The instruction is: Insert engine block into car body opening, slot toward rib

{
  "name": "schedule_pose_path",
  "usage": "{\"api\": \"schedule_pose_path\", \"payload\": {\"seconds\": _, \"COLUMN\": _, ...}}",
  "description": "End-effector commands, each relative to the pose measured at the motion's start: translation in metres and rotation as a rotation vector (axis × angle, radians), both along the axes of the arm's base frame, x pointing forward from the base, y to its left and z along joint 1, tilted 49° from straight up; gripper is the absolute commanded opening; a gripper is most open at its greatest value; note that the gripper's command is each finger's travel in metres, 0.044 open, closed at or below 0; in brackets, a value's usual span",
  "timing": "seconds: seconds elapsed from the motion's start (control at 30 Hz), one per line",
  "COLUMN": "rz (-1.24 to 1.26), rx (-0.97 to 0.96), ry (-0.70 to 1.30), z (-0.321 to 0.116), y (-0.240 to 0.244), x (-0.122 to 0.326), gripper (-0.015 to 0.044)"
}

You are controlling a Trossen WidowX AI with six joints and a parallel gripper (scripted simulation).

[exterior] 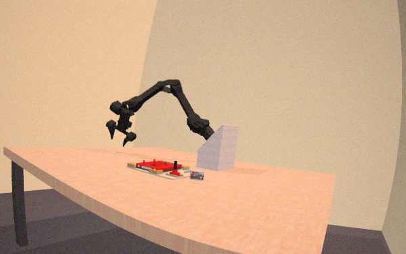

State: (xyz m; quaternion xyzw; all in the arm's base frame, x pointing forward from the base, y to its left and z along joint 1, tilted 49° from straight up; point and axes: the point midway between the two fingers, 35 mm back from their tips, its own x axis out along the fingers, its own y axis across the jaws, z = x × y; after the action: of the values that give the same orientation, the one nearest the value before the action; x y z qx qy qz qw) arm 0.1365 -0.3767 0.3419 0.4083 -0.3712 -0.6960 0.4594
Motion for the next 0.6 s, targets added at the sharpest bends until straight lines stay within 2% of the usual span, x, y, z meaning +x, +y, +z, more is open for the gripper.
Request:
{"api": "schedule_pose_path", "payload": {"seconds": 0.0, "rz": 0.002, "rx": 0.002, "ry": 0.005, "z": 0.000, "y": 0.000, "x": 0.000, "gripper": 0.0426}}
{"api": "schedule_pose_path", "payload": {"seconds": 0.03, "rz": 0.007, "rx": 0.008, "ry": 0.020, "z": 0.000, "y": 0.000, "x": 0.000, "gripper": 0.0440}}
{"api": "schedule_pose_path", "payload": {"seconds": 0.57, "rz": 0.180, "rx": 0.186, "ry": 0.510, "z": 0.010, "y": -0.003, "x": 0.003, "gripper": 0.0440}}
